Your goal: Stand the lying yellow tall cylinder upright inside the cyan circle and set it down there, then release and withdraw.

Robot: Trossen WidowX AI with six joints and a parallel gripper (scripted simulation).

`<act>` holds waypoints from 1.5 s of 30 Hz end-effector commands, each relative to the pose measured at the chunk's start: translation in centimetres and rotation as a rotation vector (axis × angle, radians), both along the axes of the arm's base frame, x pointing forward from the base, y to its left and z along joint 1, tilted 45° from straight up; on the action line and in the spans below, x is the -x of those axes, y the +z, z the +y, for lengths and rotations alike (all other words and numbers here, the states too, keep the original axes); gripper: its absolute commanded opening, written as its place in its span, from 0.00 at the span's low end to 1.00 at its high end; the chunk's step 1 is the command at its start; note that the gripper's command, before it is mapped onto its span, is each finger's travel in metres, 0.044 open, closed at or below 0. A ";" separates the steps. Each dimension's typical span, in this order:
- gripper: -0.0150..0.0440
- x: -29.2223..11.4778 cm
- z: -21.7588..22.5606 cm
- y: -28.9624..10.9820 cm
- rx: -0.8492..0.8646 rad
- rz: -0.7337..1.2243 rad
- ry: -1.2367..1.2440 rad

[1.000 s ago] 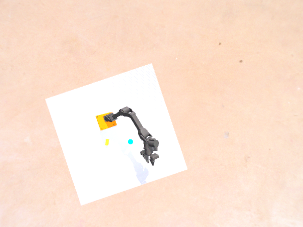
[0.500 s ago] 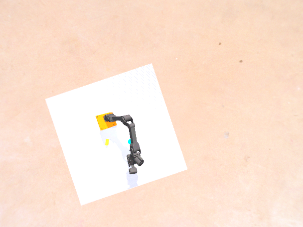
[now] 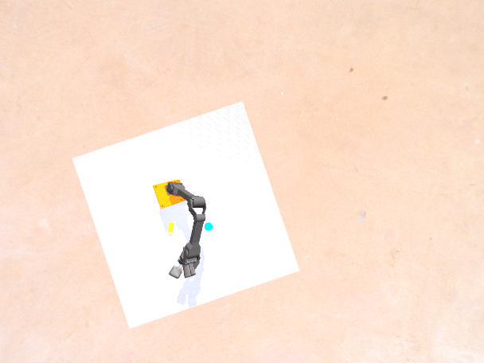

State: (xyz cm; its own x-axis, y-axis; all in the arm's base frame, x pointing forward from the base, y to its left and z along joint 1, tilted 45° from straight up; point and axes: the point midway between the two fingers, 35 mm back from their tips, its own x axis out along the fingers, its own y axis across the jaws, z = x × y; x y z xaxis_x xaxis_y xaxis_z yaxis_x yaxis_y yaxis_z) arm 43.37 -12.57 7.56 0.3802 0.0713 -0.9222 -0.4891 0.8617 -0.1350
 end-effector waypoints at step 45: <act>0.73 16.0 6.5 -22.1 -0.837 0.728 -0.810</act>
